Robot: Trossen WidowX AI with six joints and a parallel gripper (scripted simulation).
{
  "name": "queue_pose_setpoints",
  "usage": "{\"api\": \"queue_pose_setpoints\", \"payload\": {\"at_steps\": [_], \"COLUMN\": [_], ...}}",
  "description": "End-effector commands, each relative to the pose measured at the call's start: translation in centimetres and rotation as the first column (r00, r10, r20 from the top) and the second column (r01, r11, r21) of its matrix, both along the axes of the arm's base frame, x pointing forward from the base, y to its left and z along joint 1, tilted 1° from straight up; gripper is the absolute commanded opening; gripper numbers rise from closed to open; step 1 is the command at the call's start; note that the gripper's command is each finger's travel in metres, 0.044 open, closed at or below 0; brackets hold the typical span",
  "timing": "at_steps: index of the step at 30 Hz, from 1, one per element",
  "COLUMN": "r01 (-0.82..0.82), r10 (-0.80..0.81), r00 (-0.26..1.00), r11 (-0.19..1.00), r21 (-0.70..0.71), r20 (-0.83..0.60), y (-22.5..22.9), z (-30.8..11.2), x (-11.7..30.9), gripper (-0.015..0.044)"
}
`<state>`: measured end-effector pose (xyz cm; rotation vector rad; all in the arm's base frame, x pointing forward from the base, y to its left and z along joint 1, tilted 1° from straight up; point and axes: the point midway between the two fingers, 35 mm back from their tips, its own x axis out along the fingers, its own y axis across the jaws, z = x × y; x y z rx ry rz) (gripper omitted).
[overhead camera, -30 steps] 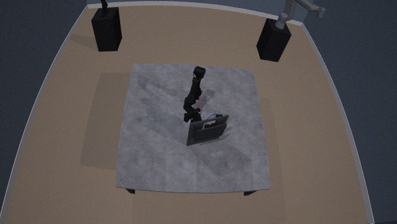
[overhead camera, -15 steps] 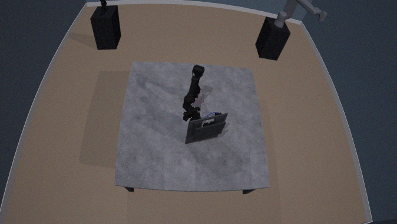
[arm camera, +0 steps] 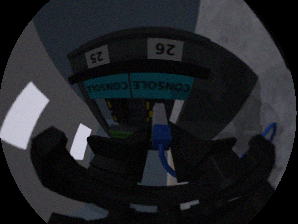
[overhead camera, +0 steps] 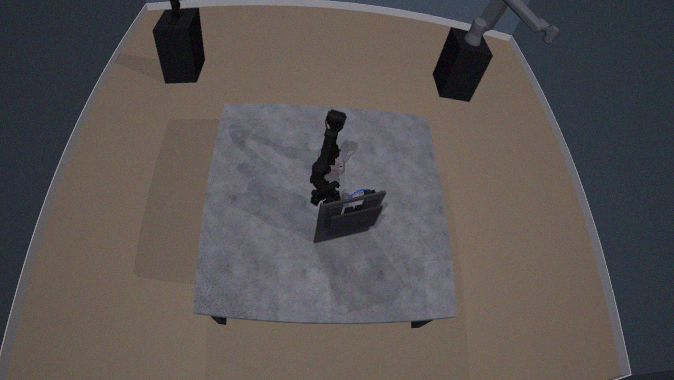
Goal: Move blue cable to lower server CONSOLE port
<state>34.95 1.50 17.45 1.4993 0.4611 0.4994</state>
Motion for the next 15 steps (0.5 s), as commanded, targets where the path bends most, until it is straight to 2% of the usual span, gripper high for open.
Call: {"api": "queue_pose_setpoints", "payload": {"at_steps": [1,15], "r01": [0.004,0.004], "r10": [-0.004,-0.004], "r00": [1.0,1.0], "r11": [1.0,1.0], "r21": [-0.002,-0.001], "r20": [0.009,0.01], "y": [0.04,0.18], "z": [0.28,0.3], "x": [0.31,0.58], "gripper": [0.0,0.0]}}
